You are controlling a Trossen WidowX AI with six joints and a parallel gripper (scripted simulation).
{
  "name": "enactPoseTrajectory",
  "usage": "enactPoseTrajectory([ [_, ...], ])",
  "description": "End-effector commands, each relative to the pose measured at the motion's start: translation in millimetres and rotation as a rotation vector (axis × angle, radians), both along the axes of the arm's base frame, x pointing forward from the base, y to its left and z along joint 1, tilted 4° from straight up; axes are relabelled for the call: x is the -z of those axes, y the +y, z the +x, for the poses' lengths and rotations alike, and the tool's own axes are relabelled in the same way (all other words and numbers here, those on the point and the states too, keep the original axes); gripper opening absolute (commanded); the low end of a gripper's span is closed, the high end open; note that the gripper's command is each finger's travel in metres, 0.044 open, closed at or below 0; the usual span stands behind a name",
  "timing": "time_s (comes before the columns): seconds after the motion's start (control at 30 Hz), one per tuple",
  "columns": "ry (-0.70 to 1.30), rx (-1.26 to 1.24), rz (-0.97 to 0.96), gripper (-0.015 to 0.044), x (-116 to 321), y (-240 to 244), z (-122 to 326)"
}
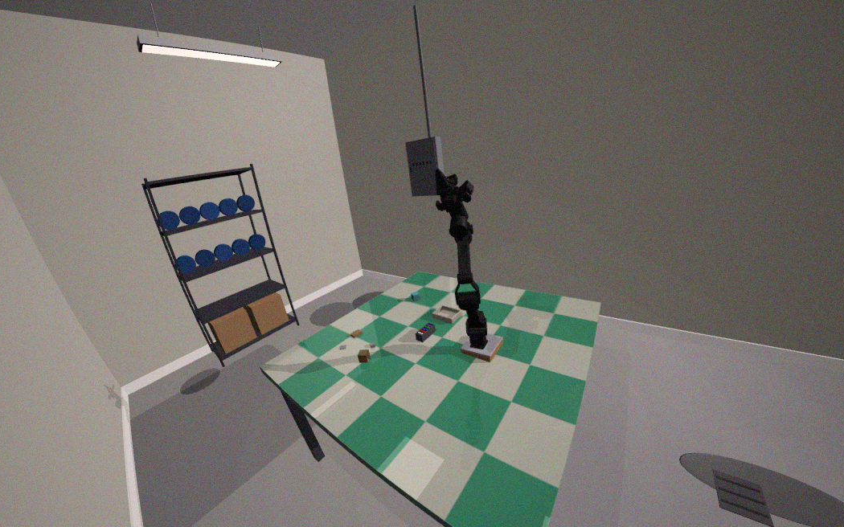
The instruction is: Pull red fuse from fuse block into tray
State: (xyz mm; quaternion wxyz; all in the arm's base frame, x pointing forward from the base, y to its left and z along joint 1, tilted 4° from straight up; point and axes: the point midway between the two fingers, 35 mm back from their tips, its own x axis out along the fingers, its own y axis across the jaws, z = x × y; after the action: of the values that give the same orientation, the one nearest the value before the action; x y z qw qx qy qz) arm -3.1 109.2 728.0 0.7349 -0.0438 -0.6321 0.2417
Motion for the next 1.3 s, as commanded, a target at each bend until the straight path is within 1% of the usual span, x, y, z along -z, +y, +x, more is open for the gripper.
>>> enactPoseTrajectory([
  [0.0,0.001,0.0,0.008,0.0026,-0.6,-2.6,0.4],
  [0.03,0.003,0.0,0.032,0.0053,-2.2,-10.5,1.9],
  [0.07,0.009,0.001,0.072,0.0066,-4.6,-23.5,4.7],
  [0.23,0.07,0.014,0.306,0.0066,-9.3,-101.2,31.0],
  [0.33,0.119,0.024,0.416,0.0066,-5.3,-137.8,49.9],
  [0.47,0.222,0.042,0.579,0.0066,9.8,-190.8,86.9],
  [0.6,0.354,0.067,0.723,0.0066,35.5,-235.2,130.6],
  [0.77,0.556,0.109,0.869,0.0066,81.1,-275.4,190.5],
  [0.93,0.795,0.16,0.971,0.0066,139.7,-296.7,250.6],
  [1.1,1.063,0.215,1.02,0.0066,207.6,-298.9,305.9],
  [1.27,1.353,0.274,1.01,0.0066,281.6,-283.6,350.1],
])
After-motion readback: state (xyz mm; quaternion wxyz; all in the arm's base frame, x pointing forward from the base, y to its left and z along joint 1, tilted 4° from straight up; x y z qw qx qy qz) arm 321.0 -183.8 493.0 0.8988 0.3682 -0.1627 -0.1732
